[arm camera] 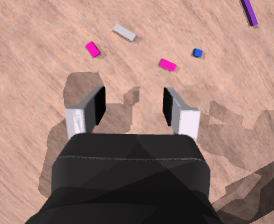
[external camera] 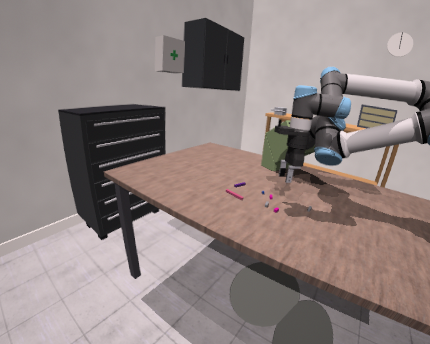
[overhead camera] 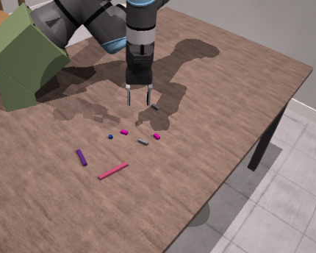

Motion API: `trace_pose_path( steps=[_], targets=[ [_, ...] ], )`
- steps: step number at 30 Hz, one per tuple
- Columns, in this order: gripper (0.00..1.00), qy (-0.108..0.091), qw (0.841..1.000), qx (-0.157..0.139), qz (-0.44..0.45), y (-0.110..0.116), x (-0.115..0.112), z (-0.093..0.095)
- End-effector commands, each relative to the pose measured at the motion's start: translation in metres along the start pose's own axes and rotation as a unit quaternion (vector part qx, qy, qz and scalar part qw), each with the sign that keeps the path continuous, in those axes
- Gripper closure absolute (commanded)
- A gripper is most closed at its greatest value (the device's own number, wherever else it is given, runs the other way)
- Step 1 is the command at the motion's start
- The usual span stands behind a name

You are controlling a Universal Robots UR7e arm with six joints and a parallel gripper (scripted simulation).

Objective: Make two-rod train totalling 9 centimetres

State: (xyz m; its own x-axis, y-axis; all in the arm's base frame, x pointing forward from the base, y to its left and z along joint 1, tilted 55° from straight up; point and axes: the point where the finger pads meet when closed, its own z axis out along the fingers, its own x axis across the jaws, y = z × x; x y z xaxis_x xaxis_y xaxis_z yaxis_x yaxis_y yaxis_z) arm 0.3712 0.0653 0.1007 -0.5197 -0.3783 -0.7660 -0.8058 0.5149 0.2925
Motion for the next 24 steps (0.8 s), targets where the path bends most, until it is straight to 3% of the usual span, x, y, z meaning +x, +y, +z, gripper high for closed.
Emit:
trace_pose_path(
  steps=[1, 17, 24],
  targets=[
    [0.00, 0.000, 1.000, 0.000, 0.000, -0.0003, -0.0001, -0.0003],
    [0.00, 0.000, 1.000, 0.000, 0.003, -0.0004, 0.0000, 0.0000],
    [0.00, 0.001, 0.999, 0.001, 0.049, -0.0017, 0.0007, 0.0046]
  ],
)
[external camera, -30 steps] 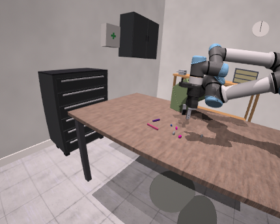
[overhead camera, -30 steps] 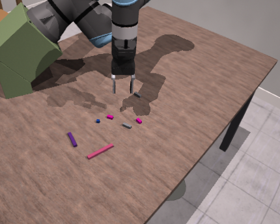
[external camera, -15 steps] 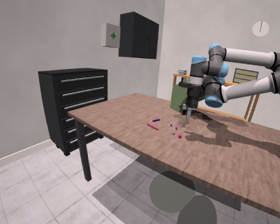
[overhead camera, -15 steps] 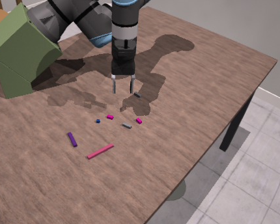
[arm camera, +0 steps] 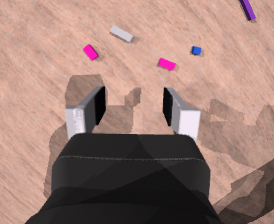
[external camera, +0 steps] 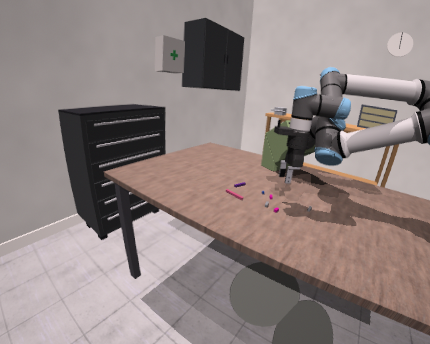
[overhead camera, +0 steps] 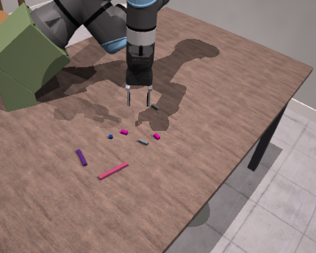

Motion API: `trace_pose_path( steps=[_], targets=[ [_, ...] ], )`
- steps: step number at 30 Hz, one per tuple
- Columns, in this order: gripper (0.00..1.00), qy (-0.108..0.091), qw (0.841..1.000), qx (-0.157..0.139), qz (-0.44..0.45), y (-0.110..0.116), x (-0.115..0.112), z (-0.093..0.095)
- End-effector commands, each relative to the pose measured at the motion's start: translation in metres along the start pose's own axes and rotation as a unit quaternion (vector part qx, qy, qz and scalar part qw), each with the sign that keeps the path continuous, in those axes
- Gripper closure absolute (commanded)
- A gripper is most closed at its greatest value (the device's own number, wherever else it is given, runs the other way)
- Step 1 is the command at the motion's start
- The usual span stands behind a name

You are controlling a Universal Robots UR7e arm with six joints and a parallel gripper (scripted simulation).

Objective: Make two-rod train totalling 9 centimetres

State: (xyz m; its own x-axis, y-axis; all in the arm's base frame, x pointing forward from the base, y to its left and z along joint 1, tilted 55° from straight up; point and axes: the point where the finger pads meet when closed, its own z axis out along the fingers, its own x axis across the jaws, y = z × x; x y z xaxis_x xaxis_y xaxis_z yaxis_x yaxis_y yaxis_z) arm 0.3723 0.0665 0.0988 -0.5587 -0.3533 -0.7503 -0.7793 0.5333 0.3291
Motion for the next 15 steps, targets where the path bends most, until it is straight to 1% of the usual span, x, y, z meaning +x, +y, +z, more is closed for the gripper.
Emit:
trace_pose_path(
  steps=[1, 3, 8, 11, 15],
  targets=[
    [0.00, 0.000, 0.999, 0.001, 0.036, -0.001, 0.000, 0.003],
    [0.00, 0.000, 0.999, 0.001, 0.036, -0.001, 0.000, 0.003],
    [0.00, 0.001, 0.994, 0.001, 0.110, -0.002, 0.001, 0.011],
    [0.00, 0.001, 0.987, 0.001, 0.163, -0.003, 0.001, 0.016],
    [0.00, 0.001, 0.973, 0.001, 0.232, -0.002, 0.001, 0.024]
  ],
)
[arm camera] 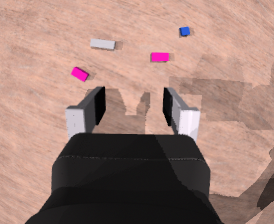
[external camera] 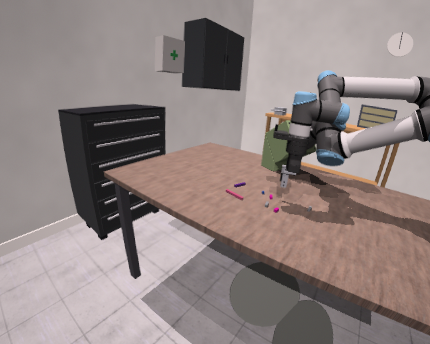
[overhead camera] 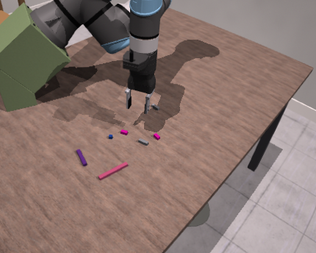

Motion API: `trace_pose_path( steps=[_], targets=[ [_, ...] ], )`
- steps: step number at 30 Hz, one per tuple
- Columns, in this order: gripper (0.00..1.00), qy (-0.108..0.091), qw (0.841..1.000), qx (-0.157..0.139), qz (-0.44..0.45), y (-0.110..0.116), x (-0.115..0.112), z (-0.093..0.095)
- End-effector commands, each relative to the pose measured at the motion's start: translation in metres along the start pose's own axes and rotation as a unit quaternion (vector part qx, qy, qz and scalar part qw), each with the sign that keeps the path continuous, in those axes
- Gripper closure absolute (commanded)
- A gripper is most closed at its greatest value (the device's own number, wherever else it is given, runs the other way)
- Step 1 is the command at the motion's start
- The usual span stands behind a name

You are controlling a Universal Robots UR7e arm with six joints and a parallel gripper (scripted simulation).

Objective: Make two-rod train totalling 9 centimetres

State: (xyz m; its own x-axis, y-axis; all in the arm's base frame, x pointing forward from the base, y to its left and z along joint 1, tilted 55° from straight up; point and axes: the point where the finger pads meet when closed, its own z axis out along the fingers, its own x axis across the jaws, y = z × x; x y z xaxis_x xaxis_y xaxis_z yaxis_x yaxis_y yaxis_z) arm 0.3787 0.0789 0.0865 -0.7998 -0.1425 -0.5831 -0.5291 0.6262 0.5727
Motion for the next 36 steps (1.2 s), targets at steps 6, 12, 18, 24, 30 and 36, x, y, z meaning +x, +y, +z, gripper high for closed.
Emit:
trace_pose_path(
  steps=[6, 12, 18, 24, 30, 36],
  targets=[
    [0.00, 0.000, 0.994, 0.000, 0.114, 0.002, 0.000, 0.012],
    [0.00, -0.001, 0.985, -0.001, 0.171, 0.004, 0.000, 0.018],
    [0.00, -0.001, 0.983, -0.001, 0.186, 0.004, 0.000, 0.020],
    [0.00, -0.001, 0.983, -0.001, 0.186, 0.004, 0.000, 0.020],
    [0.00, -0.001, 0.983, -0.001, 0.186, 0.004, 0.000, 0.020],
    [0.00, -0.001, 0.983, -0.001, 0.186, 0.004, 0.000, 0.020]
  ],
)
